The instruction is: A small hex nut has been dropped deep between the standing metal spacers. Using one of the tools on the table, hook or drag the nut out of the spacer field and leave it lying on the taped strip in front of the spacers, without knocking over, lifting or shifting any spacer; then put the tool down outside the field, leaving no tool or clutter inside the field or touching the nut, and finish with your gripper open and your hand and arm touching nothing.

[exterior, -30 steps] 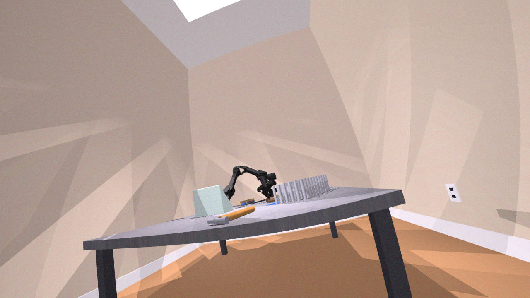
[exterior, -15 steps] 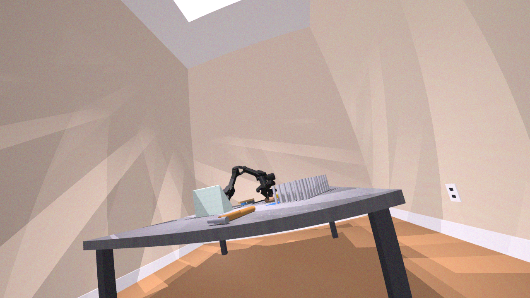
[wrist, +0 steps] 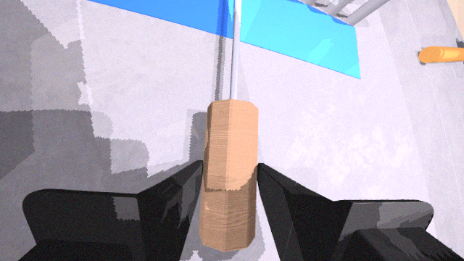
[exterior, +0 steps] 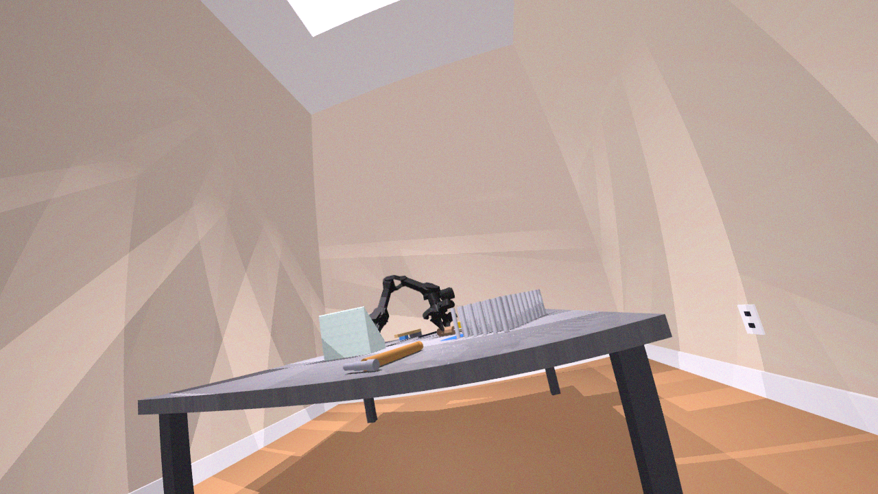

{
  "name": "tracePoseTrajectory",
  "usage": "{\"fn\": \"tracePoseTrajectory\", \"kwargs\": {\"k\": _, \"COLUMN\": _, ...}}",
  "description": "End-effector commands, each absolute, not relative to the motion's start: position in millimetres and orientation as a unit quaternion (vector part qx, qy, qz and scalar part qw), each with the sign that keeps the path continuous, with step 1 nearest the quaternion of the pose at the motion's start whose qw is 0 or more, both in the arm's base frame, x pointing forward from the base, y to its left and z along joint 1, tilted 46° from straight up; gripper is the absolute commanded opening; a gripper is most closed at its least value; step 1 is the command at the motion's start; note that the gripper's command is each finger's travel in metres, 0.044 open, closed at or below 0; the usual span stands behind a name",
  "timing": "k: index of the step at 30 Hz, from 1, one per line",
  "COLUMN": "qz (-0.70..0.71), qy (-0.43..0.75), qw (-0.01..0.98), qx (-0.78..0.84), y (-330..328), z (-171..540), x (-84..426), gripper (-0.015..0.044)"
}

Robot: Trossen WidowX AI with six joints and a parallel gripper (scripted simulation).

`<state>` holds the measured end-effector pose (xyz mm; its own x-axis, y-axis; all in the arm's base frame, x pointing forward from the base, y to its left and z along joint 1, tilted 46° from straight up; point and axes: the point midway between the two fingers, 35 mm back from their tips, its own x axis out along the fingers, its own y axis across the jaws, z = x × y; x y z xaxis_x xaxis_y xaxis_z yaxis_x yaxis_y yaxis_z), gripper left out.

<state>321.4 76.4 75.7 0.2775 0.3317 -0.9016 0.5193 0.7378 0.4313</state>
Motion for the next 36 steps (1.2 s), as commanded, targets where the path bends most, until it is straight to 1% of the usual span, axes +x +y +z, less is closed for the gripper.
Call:
{"fn": "tracePoseTrajectory", "kwargs": {"k": 1, "qz": -0.070, "qy": 0.598, "qw": 0.715, "qx": 0.356, "y": 76, "z": 76, "x": 317, "gripper": 0.0000}}
{"fn": "tracePoseTrajectory", "kwargs": {"k": 36, "qz": -0.069, "qy": 0.597, "qw": 0.715, "qx": 0.357, "y": 85, "z": 84, "x": 298, "gripper": 0.0000}}
